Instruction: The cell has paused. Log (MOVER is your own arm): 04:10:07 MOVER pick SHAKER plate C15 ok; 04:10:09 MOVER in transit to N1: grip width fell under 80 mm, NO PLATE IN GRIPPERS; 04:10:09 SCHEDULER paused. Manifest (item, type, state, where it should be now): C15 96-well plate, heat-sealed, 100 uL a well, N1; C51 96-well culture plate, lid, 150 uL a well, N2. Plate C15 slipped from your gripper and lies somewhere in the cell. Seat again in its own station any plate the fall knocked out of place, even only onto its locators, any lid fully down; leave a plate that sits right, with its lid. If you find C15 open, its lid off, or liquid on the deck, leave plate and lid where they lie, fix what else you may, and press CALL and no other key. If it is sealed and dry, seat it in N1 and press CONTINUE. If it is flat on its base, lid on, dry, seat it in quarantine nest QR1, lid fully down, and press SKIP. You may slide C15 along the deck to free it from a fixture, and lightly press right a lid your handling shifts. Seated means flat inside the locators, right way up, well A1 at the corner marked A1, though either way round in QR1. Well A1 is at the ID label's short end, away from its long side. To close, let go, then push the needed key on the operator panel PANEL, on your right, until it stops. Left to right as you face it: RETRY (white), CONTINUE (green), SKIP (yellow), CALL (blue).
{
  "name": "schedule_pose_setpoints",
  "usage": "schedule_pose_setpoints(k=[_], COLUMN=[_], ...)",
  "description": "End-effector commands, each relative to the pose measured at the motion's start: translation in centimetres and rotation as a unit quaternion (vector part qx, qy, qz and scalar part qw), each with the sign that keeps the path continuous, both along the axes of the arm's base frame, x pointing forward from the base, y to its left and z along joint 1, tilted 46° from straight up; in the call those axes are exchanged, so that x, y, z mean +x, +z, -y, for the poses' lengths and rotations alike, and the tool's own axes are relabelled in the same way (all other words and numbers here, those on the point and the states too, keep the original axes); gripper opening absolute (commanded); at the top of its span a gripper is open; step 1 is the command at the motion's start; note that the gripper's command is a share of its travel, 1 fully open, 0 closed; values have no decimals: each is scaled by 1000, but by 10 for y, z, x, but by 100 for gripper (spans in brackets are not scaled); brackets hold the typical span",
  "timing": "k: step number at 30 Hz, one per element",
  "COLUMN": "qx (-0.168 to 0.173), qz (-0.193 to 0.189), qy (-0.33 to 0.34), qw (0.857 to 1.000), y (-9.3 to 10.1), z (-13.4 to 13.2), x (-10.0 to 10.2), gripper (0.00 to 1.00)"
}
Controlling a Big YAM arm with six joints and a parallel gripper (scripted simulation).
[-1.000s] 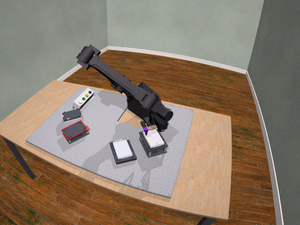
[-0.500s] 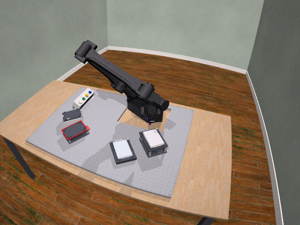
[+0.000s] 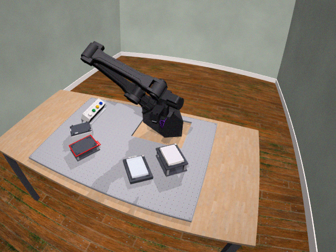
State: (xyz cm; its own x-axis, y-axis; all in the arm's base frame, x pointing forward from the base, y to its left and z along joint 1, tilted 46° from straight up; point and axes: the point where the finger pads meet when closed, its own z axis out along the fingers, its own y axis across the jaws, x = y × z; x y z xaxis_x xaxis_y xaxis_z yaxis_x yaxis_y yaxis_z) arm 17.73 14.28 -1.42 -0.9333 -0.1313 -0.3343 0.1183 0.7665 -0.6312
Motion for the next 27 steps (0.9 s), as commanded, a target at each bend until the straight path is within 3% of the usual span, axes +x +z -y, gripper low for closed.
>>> schedule_pose_setpoints(k=[1,9,13,18,23,24,27], qx=[36,81,94,112,116,145,152], qz=[62,143,164,211,214,269,281], qy=[-54,-147,-170,-233,-235,-295,-308], qw=[996,975,967,943,941,905,896], y=[16,43,43,41,39,39,39], z=[-2,6,4,5,6,10,10], x=[-12,-40,-40,-35,-33,-38,-38], gripper=[0,0,0,0,0,0,0])
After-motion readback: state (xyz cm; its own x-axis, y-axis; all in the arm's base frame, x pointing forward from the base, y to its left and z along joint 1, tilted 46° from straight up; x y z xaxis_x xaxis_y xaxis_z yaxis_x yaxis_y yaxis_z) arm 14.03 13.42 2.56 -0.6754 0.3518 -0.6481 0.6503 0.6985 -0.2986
